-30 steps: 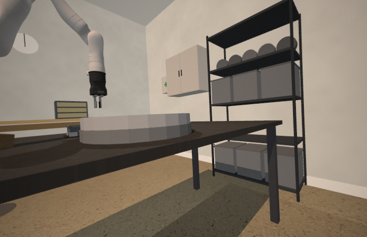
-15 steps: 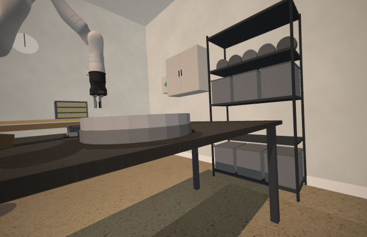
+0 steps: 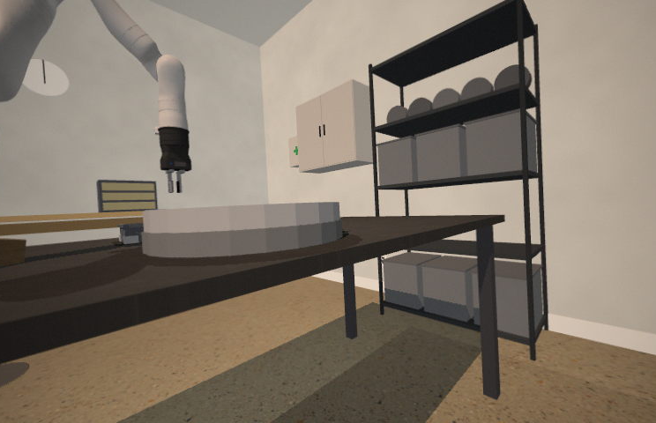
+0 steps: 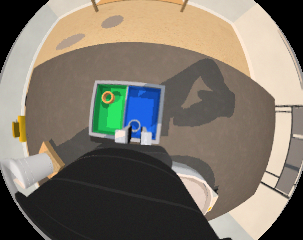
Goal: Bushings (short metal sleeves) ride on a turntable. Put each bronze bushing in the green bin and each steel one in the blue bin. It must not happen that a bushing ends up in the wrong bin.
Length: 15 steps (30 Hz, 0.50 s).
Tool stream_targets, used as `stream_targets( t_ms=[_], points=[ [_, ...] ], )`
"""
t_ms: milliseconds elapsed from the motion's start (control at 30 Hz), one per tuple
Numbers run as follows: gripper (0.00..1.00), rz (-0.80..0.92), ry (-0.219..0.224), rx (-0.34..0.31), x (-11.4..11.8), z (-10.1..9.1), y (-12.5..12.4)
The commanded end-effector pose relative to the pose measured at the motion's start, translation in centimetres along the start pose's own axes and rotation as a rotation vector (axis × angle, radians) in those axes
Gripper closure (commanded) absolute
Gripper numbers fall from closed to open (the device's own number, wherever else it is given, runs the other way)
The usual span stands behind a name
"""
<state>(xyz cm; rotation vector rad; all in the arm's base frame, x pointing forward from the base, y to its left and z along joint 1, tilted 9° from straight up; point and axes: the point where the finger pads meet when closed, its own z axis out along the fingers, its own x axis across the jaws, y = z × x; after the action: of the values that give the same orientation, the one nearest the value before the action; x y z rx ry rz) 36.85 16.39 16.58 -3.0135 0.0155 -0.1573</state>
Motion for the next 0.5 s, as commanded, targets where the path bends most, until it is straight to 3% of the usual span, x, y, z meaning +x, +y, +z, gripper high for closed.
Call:
stream_targets(
  t_ms=[0,367,467],
  points=[
    [0.58,0.000,0.001,0.001,0.0,0.0,0.0],
    [0.58,0.000,0.001,0.001,0.0,0.0,0.0],
    [0.60,0.000,0.001,0.001,-0.6,0.1,3.2]
  ],
)
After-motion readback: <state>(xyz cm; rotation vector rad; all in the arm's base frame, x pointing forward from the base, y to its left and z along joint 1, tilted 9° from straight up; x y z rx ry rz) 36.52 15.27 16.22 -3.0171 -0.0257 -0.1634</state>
